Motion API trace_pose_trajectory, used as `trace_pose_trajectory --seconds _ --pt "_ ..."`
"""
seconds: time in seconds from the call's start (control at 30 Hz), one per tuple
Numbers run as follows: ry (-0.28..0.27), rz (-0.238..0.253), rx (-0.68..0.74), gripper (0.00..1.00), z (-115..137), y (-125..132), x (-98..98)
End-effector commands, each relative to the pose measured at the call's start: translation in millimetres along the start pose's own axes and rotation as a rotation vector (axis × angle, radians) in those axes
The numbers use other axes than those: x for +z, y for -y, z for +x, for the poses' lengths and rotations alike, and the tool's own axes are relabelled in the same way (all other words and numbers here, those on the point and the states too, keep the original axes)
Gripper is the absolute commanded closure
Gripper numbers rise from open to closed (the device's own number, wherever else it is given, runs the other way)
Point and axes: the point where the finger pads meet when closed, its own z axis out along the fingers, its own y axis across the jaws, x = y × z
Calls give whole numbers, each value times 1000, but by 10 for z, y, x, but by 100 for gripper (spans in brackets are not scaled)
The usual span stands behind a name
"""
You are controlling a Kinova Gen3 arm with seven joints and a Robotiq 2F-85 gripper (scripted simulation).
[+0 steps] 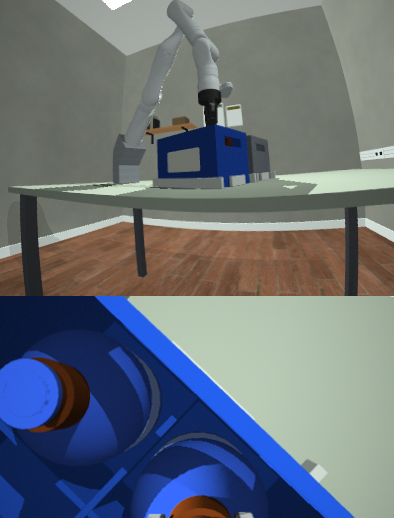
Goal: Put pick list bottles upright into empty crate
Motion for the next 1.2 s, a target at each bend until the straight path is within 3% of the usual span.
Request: trace_pose_trajectory --seconds 0.0,0.5,0.8,0.83,1.17 --pt "-1 -1 0 64 1 -4 -3" --pt "-1 -1 0 64 1 -4 -3" --pt "-1 -1 0 64 1 -4 -119" --pt "-1 -1 0 90 1 -4 -136" --pt "-1 -1 0 90 1 -4 -269"
